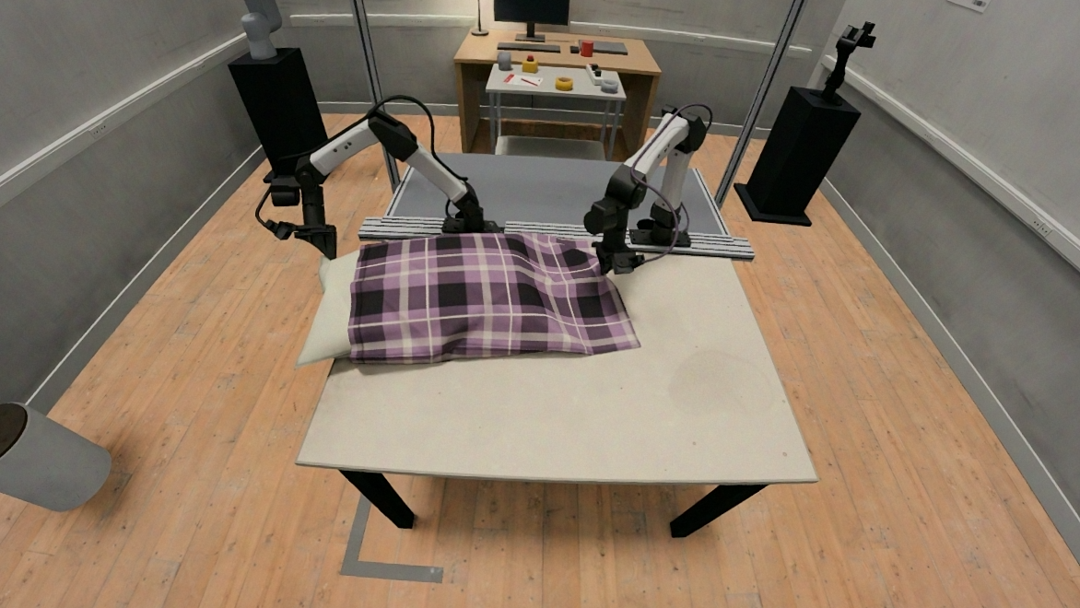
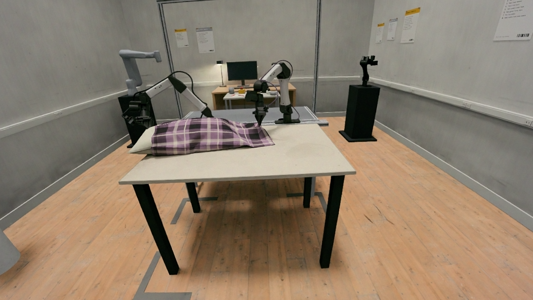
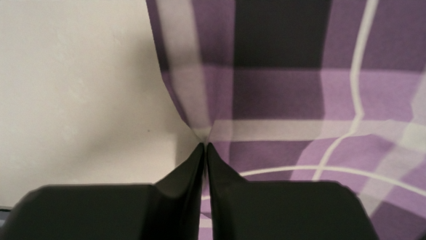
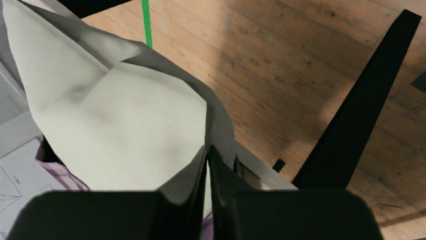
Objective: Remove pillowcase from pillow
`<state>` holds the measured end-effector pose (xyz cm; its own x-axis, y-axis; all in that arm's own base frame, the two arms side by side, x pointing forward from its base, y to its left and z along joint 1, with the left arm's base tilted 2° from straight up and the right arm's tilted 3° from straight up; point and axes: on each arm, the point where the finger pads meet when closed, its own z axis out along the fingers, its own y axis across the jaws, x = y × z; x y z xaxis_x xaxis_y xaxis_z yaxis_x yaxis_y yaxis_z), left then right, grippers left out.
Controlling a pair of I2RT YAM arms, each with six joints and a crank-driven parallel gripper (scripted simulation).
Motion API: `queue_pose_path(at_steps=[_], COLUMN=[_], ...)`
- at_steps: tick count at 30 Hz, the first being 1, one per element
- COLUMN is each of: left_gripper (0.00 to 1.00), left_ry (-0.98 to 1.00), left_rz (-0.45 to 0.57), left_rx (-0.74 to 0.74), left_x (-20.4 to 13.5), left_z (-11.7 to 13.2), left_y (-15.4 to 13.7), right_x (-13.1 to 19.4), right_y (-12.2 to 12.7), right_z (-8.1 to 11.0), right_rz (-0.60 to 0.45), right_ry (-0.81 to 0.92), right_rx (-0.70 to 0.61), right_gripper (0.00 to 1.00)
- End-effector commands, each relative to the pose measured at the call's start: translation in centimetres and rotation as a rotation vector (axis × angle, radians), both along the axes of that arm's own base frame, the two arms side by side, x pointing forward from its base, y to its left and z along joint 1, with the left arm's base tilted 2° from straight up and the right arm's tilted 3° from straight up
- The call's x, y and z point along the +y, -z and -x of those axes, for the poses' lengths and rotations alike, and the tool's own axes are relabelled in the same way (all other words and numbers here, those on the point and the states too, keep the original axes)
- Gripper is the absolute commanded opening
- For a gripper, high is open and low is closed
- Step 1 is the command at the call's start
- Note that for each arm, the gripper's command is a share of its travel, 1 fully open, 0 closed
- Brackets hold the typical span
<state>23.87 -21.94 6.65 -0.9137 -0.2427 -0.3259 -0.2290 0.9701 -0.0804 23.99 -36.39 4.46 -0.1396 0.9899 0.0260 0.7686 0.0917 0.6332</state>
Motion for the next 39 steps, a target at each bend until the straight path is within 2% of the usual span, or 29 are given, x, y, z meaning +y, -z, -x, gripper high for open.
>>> queue_pose_path(at_steps=[1,18,21,30,37,38,39], left_gripper=[0.01,0.01,0.01,0.01,0.01,0.01,0.01], left_ry=[-0.007,-0.006,-0.003,-0.006,-0.007,-0.005,-0.007], left_rz=[0.029,0.032,0.023,0.034,0.013,0.012,0.003], left_rx=[-0.046,-0.047,-0.034,-0.048,-0.029,-0.029,-0.019], left_x=[-0.1,0.0,-0.1,0.2,0.2,0.2,0.3], left_z=[-1.0,-0.9,-0.8,-0.8,-0.8,-0.7,-0.8], left_y=[-2.6,-6.4,-6.2,-9.0,-9.4,-9.7,-9.5], right_x=[1.1,1.1,1.1,1.1,1.0,0.4,0.9], right_y=[0.4,0.4,0.4,0.4,0.4,-0.1,0.5], right_z=[-0.2,-0.2,-0.2,-0.2,-0.3,-0.4,-0.3], right_rz=[-0.019,-0.019,-0.019,-0.019,-0.015,0.008,-0.007], right_ry=[-0.023,-0.023,-0.023,-0.023,-0.023,-0.017,-0.023], right_rx=[0.013,0.013,0.013,0.013,0.011,0.000,0.009], right_gripper=[0.01,0.01,0.01,0.01,0.01,0.01,0.01])
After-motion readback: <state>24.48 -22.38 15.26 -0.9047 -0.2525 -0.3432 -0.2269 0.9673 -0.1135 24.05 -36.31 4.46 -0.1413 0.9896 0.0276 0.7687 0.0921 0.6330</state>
